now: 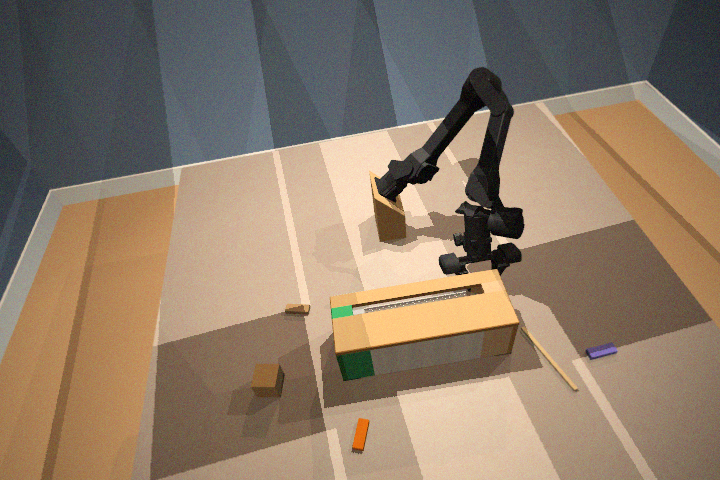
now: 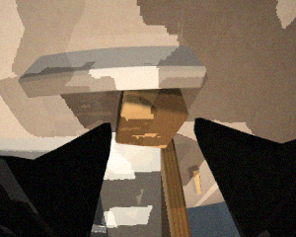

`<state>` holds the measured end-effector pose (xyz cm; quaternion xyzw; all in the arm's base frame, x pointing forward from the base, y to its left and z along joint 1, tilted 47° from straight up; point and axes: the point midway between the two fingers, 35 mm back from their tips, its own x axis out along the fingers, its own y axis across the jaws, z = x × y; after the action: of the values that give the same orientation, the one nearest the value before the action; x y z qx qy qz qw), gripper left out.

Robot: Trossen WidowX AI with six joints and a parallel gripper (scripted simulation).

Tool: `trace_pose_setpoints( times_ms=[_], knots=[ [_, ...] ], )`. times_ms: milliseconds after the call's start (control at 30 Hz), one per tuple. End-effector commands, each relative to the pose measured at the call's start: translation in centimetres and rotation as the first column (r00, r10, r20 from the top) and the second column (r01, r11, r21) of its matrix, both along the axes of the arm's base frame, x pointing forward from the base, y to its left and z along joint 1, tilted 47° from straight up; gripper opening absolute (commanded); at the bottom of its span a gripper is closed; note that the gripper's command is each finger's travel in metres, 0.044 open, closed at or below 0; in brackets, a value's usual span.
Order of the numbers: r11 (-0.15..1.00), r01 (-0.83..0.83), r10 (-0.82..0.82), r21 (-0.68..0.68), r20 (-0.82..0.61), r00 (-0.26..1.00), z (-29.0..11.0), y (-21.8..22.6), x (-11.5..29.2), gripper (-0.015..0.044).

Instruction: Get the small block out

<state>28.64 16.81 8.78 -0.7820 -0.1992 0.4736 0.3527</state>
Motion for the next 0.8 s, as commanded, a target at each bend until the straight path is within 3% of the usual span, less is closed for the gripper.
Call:
trace_pose_setpoints(
  times_ms=[0,67,233,433,567,767],
  knots=[
    [1.0,0.007,-0.007,-0.003,-0.008,1.0,-0.8,0.4,-0.2,0.0285],
    [1.0,0.007,-0.007,-0.002,-0.008,1.0,-0.8,0.4,-0.2,0.0285],
    [1.0,0.007,-0.007,-0.002,-0.008,1.0,-0.8,0.4,-0.2,0.0154],
    [1.0,0.007,-0.007,-0.002,-0.008,1.0,-0.8,0.4,-0.2,0.0114],
    [0.999,0.041,-0.041,0.008,-0.002,0.999,0.1,-0.2,0.3,0.0009],
    [1.0,0.025,-0.025,-0.002,-0.003,1.0,1.5,-1.9,0.2,0.0]
  ],
)
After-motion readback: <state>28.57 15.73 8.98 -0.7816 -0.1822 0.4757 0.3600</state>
